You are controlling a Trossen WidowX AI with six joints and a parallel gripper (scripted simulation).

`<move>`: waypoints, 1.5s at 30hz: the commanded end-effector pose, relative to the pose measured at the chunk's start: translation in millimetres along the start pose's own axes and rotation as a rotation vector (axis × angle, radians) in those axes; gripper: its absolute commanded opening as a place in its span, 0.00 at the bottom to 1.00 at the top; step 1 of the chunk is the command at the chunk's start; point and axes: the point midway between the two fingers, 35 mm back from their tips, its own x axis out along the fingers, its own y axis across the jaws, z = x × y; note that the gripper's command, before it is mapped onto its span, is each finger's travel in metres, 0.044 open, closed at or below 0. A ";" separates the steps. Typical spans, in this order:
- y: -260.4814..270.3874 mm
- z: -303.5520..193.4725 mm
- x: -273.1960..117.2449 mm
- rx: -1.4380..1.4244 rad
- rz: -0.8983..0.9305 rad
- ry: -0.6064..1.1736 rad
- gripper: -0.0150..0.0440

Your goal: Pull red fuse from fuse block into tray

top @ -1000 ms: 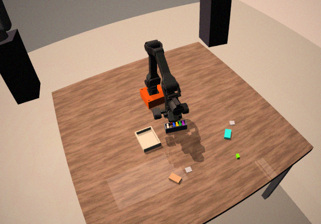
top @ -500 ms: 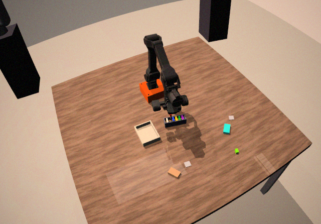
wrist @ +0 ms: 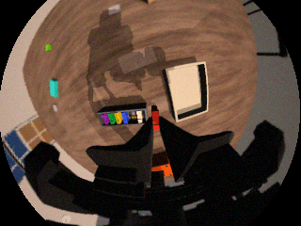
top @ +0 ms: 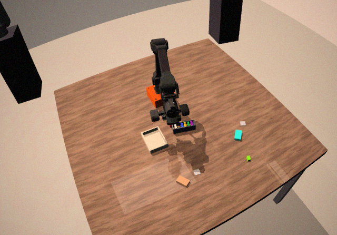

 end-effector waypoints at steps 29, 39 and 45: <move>-95.0 20.4 17.9 -0.002 -0.010 0.003 0.25; -95.1 20.1 34.0 -0.002 -0.010 0.003 0.25; -95.0 19.6 41.0 -0.002 -0.010 0.003 0.25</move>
